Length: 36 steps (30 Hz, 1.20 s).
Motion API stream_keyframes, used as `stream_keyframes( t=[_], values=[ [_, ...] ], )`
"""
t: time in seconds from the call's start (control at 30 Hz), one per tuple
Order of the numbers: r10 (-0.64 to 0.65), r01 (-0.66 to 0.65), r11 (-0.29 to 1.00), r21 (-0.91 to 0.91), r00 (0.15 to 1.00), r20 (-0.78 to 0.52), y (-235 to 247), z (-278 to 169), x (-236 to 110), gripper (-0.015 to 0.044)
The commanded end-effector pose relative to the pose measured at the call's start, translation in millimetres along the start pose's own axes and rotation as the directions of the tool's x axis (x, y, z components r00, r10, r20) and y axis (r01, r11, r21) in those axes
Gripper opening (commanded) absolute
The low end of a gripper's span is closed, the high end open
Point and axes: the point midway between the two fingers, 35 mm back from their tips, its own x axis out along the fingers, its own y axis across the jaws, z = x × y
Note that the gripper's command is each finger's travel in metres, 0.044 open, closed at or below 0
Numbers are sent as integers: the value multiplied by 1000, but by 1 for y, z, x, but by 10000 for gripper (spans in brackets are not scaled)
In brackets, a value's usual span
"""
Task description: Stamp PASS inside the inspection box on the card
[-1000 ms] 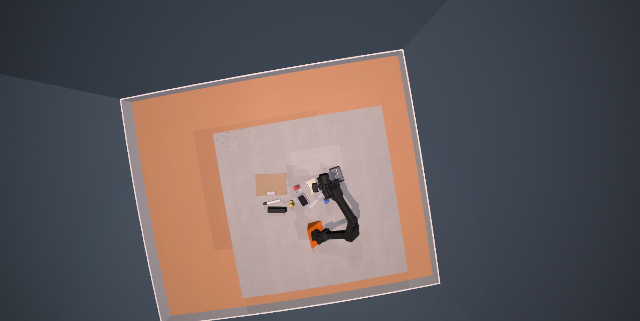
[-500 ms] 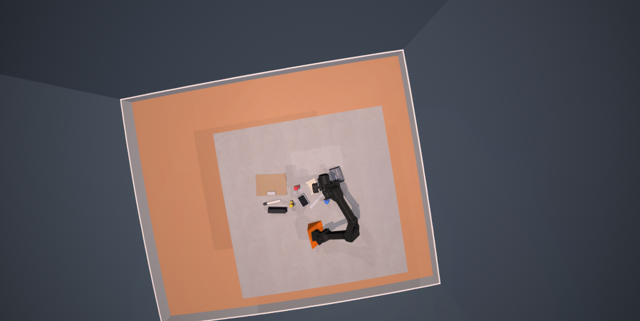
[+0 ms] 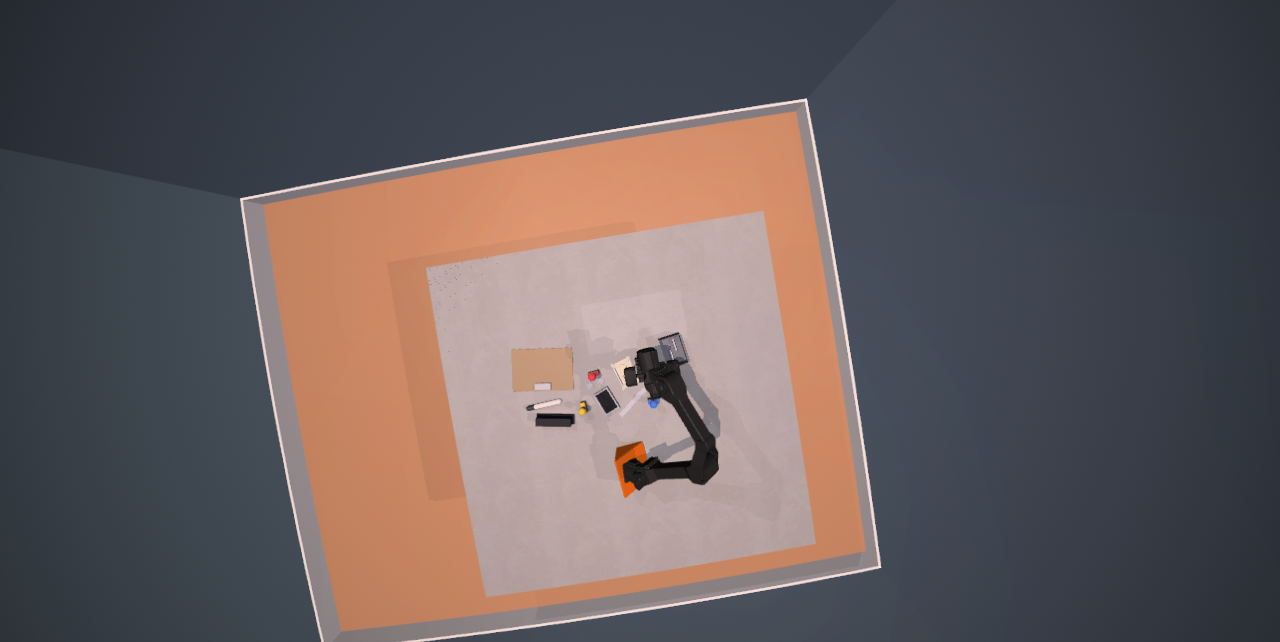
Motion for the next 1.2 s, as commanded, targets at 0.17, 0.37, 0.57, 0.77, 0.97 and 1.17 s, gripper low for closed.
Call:
stream_keyframes(
  t=[0.17,0.37,0.57,0.77,0.97,1.17],
  values=[
    [-4,4,1000,5,1000,0,-1,1,-5,0],
    [-5,5,1000,5,1000,0,-1,1,-8,0],
    [-5,5,1000,5,1000,-1,-1,1,-11,0],
    [-6,6,1000,5,1000,-1,-1,1,-14,0],
    [-7,7,1000,5,1000,-2,-1,1,-17,0],
    [-8,8,1000,5,1000,-2,-1,1,-20,0]
  ],
)
